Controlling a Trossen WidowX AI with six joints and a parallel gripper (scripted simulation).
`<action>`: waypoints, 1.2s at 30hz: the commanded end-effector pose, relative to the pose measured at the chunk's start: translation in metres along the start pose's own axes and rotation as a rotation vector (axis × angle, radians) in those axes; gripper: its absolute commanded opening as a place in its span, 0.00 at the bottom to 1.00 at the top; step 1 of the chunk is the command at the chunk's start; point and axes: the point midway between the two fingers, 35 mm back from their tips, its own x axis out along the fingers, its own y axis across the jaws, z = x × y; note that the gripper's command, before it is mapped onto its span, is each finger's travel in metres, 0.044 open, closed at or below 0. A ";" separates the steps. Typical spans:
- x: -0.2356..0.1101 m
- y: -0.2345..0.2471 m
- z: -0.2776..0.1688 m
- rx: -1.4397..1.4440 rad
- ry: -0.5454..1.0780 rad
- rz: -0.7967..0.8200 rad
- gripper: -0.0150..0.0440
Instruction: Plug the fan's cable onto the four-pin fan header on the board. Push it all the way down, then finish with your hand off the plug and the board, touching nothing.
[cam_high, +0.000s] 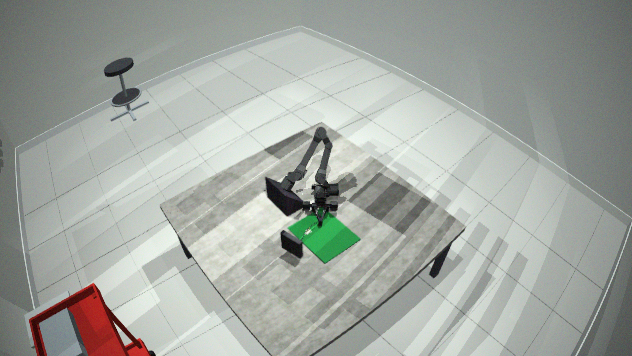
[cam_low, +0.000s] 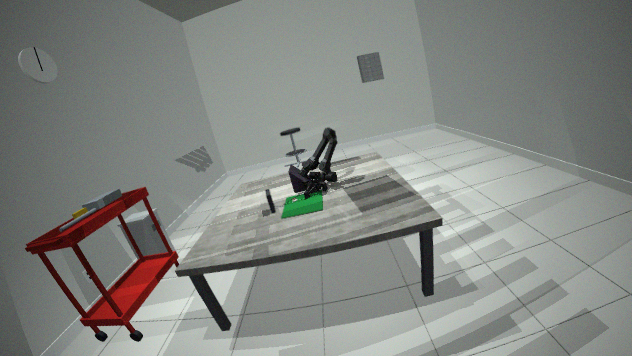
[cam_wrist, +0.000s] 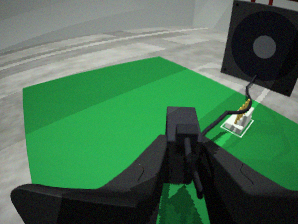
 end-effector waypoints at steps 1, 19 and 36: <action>0.000 0.000 0.000 0.000 0.000 0.000 0.43; 0.000 0.000 0.000 0.000 0.000 0.000 0.49; 0.023 -0.005 0.006 -0.167 0.105 -0.174 0.89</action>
